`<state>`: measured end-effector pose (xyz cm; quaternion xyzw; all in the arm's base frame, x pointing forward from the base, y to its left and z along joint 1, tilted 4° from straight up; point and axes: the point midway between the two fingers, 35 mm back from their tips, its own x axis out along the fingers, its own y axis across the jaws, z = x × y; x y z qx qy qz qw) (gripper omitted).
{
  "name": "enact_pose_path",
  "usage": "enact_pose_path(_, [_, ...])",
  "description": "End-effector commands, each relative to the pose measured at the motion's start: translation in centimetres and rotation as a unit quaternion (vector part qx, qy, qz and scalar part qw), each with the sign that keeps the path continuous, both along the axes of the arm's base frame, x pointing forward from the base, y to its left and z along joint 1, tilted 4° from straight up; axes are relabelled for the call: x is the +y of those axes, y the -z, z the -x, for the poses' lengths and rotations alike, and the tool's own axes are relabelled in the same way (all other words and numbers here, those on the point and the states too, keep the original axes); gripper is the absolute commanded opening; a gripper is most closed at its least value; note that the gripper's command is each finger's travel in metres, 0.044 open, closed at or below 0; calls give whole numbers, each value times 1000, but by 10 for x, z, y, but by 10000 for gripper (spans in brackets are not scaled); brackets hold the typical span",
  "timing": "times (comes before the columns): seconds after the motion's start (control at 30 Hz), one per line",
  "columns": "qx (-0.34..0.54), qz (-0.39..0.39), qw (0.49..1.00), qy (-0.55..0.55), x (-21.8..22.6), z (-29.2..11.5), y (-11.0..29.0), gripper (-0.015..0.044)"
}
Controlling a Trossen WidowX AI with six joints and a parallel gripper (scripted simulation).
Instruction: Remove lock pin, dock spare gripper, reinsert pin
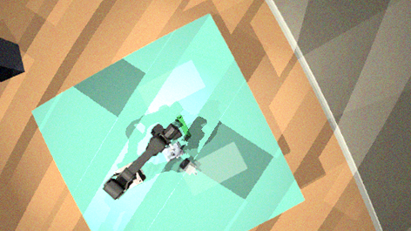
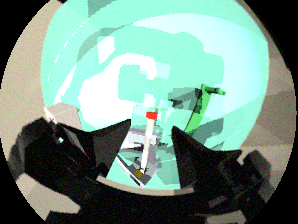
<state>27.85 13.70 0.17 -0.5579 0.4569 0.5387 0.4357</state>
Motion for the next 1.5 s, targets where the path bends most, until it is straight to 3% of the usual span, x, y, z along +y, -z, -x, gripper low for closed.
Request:
enact_pose_path(0.0, [4,4,1000,-2,-2,2,9,300])
enact_pose_path(0.33, [4,4,1000,-2,-2,2,11,300])
enact_pose_path(0.7, [4,4,1000,-2,-2,2,11,11])
enact_pose_path(1.0, [6,-1,1000,0,-2,2,11,0])
enact_pose_path(1.47, [28,-95,995,19,5,2,0,0])
